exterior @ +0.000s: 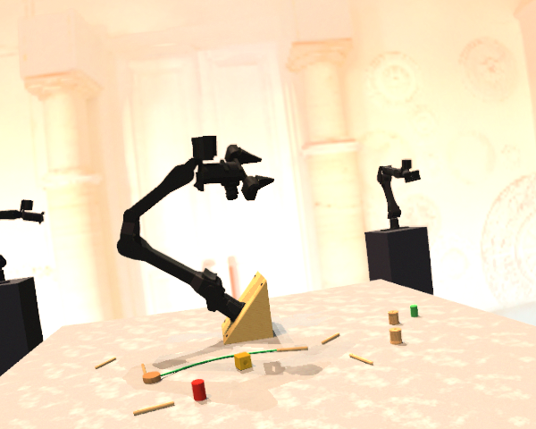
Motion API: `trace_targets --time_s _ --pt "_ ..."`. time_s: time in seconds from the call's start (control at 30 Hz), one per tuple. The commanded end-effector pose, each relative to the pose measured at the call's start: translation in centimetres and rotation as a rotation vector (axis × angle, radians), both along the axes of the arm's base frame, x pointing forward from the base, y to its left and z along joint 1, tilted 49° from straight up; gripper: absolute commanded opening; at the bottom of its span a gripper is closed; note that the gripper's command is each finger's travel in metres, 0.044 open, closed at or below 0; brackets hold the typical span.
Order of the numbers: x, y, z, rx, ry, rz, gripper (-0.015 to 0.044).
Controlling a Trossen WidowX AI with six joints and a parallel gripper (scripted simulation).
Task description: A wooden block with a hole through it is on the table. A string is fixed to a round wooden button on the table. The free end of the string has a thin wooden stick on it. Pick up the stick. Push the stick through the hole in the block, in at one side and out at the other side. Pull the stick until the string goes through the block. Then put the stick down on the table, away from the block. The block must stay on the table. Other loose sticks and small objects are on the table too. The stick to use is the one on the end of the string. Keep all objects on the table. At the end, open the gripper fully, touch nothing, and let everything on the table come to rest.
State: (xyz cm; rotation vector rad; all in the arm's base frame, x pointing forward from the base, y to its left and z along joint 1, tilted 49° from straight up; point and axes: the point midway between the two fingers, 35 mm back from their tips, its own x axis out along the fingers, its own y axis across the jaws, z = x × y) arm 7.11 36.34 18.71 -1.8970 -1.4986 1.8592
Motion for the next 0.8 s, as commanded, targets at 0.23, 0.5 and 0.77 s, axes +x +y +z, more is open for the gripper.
trace_targets --time_s 0.23,0.5,0.77 --pt "14.3 -9.3 -9.2 -0.485 0.143 -0.958 0.044" --pt "20.1 -20.7 -13.4 -0.76 0.153 -1.656 0.044" --pt "21.4 -33.5 -15.1 -0.996 0.003 -2.313 0.044"
